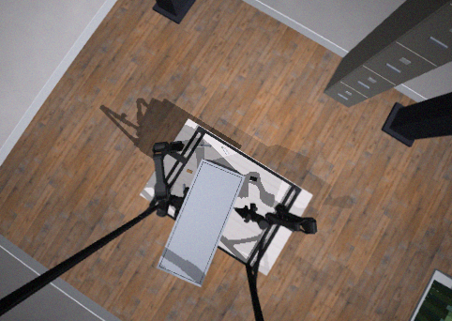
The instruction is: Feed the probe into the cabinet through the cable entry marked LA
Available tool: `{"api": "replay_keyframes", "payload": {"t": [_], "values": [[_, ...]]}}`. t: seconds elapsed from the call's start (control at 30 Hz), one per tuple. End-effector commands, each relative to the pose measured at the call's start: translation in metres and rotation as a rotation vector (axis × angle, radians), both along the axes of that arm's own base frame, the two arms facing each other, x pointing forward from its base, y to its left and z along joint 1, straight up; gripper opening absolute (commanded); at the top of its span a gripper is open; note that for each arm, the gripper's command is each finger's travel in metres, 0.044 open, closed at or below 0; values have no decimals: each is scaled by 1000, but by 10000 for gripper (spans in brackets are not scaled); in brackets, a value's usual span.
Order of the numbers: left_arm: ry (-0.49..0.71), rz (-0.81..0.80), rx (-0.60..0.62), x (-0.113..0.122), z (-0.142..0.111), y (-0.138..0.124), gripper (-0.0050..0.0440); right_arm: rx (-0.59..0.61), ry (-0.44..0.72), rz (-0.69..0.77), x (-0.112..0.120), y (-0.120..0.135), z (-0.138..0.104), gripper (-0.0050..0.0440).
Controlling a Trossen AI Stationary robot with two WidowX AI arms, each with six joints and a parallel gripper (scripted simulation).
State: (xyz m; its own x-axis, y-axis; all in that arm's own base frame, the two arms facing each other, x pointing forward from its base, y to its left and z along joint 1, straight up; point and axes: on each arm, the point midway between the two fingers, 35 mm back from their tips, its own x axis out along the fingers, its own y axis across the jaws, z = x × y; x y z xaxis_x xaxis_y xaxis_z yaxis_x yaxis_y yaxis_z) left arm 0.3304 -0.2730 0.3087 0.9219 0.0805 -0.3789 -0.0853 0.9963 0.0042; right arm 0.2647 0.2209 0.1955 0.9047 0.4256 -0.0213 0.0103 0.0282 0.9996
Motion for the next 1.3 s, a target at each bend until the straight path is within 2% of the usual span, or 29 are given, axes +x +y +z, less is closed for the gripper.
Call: {"api": "replay_keyframes", "payload": {"t": [0.0, 0.77, 1.27], "values": [[-5, 4, -4, 0, 2, 1, 440, 16, -16, 17, 7, 7, 7, 0], [-5, 4, -4, 0, 2, 1, 440, 15, -16, 18, 40, 13, -2, 0], [-5, 4, -4, 0, 2, 1, 440, 15, -16, 18, 41, 13, -6, 0]]}}
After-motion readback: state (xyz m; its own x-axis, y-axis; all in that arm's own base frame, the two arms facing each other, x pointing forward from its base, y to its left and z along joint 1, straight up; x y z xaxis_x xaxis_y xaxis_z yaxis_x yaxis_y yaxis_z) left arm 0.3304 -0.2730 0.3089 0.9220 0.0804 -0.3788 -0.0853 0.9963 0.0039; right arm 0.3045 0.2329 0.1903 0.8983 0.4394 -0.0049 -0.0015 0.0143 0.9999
